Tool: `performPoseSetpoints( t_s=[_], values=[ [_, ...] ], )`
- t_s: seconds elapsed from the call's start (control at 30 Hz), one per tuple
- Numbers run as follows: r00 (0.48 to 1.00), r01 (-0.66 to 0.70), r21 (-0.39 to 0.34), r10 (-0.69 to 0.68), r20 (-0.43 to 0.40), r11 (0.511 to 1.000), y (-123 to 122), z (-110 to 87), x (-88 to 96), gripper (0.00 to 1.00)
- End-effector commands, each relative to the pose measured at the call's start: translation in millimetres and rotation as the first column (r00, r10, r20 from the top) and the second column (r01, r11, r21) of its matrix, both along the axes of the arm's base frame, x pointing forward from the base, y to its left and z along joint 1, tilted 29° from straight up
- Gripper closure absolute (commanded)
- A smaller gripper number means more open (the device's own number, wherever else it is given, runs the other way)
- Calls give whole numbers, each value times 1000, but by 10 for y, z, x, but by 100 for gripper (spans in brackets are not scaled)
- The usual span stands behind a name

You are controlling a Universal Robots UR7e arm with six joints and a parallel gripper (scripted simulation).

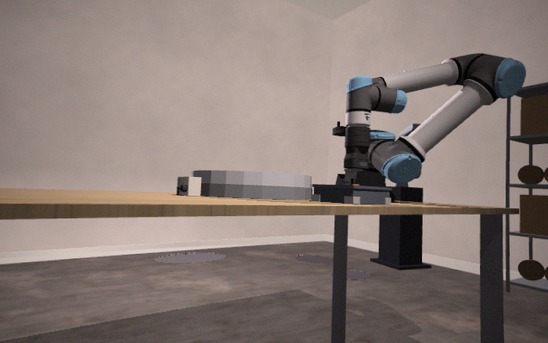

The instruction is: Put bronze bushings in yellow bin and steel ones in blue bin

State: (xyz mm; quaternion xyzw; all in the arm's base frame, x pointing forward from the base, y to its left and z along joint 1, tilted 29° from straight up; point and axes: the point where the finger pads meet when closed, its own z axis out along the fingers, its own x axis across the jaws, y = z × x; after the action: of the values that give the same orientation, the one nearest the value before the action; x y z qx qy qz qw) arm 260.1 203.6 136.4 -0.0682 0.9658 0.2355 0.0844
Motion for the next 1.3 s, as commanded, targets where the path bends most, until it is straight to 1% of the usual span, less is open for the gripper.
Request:
performPoseSetpoints(
  t_s=[0.0,0.17,0.5,0.53,1.27],
  values=[
    [1000,0,0,0,-5,1000,28,-70,-2,100],
    [1000,0,-1,0,-6,1000,46,-109,0,100],
    [1000,0,-1,0,-6,1000,46,-109,0,100],
    [1000,0,0,0,-3,1000,43,-87,7,100],
    [1000,0,0,0,-6,1000,52,-104,10,100]
  ],
)
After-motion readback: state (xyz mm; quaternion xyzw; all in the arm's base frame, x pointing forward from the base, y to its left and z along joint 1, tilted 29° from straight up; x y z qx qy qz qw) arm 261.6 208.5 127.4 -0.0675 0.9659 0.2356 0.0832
